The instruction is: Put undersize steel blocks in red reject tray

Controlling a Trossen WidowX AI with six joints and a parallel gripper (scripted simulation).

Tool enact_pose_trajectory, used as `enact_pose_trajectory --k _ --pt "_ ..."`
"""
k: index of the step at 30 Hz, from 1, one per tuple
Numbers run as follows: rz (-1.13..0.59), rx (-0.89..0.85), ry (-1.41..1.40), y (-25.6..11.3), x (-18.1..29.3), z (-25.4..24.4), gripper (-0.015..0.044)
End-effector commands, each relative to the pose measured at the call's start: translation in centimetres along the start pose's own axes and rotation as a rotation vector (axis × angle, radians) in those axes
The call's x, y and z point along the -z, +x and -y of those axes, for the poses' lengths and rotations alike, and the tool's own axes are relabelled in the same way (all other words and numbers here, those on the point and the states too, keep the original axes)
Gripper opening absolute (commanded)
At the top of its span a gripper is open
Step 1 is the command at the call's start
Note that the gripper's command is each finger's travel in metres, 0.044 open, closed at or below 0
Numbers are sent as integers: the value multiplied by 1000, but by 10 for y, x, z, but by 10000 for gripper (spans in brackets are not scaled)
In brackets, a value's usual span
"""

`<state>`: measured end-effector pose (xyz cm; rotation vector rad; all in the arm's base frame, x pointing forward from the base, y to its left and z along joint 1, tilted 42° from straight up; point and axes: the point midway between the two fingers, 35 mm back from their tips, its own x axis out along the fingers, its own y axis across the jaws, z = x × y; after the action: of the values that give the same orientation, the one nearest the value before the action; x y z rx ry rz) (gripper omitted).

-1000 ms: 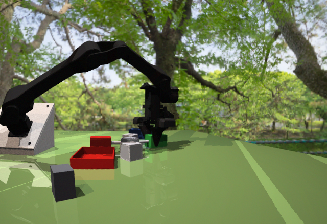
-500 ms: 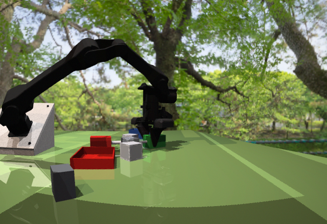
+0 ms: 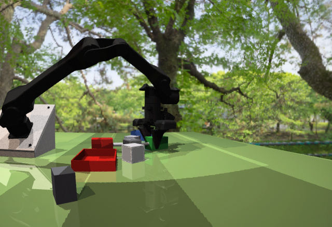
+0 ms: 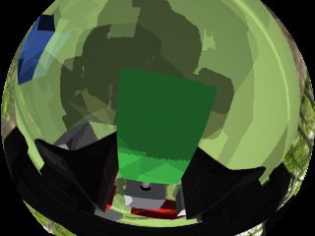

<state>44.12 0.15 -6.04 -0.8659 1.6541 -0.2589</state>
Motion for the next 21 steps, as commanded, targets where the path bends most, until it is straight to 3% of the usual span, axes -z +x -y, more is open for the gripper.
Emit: enact_pose_trajectory --k 1,21 --pt "5 7 -4 -3 -2 1 0" --pt "5 7 -4 -5 -5 0 0"
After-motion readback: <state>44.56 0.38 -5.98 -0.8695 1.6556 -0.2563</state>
